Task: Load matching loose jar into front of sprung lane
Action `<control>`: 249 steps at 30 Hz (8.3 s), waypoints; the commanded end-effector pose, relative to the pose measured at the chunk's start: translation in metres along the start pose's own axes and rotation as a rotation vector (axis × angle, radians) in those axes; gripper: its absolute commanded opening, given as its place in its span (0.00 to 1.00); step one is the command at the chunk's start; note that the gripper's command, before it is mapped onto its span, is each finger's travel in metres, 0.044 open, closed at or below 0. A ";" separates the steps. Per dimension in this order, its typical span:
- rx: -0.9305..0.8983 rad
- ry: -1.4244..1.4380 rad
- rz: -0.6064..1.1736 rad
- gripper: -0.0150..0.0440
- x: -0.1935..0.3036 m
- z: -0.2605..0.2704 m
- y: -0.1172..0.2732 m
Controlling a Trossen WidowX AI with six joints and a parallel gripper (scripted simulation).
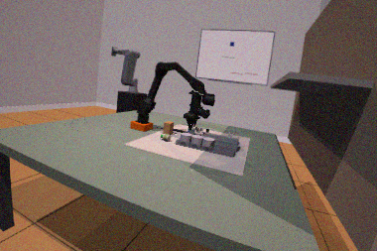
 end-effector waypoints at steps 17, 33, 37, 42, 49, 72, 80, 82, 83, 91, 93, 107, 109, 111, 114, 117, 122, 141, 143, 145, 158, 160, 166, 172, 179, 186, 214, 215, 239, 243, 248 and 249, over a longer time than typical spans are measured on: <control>-0.001 0.003 -0.035 0.25 -0.007 0.001 0.004; -0.001 0.003 -0.035 0.25 -0.009 0.001 0.003; -0.001 0.003 -0.035 0.25 -0.010 0.001 0.003; -0.001 0.003 -0.035 0.25 -0.010 0.001 0.003; -0.001 0.003 -0.035 0.25 -0.011 0.001 0.003; -0.001 0.003 -0.035 0.25 -0.012 0.001 -0.001; -0.001 0.003 -0.035 0.25 -0.012 0.001 -0.004; -0.001 0.003 -0.035 0.25 -0.012 0.001 -0.004; -0.001 0.003 -0.035 0.25 -0.012 0.001 -0.004; -0.001 0.003 -0.035 0.25 -0.012 0.001 -0.007; -0.001 0.003 -0.035 0.25 -0.012 0.001 -0.007; -0.001 0.003 -0.035 0.25 -0.011 0.001 -0.011; -0.001 0.003 -0.035 0.25 -0.011 0.001 -0.012; -0.001 0.003 -0.035 0.25 -0.011 0.001 -0.012; -0.001 0.003 -0.035 0.25 -0.011 0.001 -0.013; -0.001 0.003 -0.035 0.25 -0.011 0.001 -0.014; -0.001 0.003 -0.035 0.25 -0.011 0.001 -0.015; -0.001 0.003 -0.035 0.25 -0.010 0.001 -0.020; -0.001 0.003 -0.035 0.25 -0.010 0.001 -0.021; -0.001 0.003 -0.035 0.25 -0.010 0.001 -0.021; -0.001 0.003 -0.035 0.25 -0.009 0.001 -0.024; -0.001 0.003 -0.035 0.25 -0.008 0.001 -0.024; -0.001 0.003 -0.035 0.25 -0.007 0.001 -0.024; -0.001 0.003 -0.035 0.25 -0.006 0.000 -0.024; -0.001 0.003 -0.034 0.25 -0.005 0.000 -0.024; -0.001 0.003 -0.034 0.25 -0.004 0.000 -0.024; -0.001 0.003 -0.034 0.25 0.003 0.000 -0.025; -0.001 0.003 -0.034 0.25 0.003 0.000 -0.025; -0.001 0.003 -0.034 0.77 0.003 0.000 -0.024; -0.001 0.003 -0.034 0.77 0.003 0.000 -0.016; -0.001 0.003 -0.034 0.77 0.003 0.000 -0.004; -0.001 0.003 -0.034 0.77 0.003 0.000 -0.004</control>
Point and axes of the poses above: the point midway between the two fingers, 35 mm back from their tips, its own y axis back along the fingers, its own z axis across the jaws, x = y × z, the point moved 8 cm from there along y, back along the fingers, and after that the axes turned 5 degrees about -y, right-handed, at the moved point
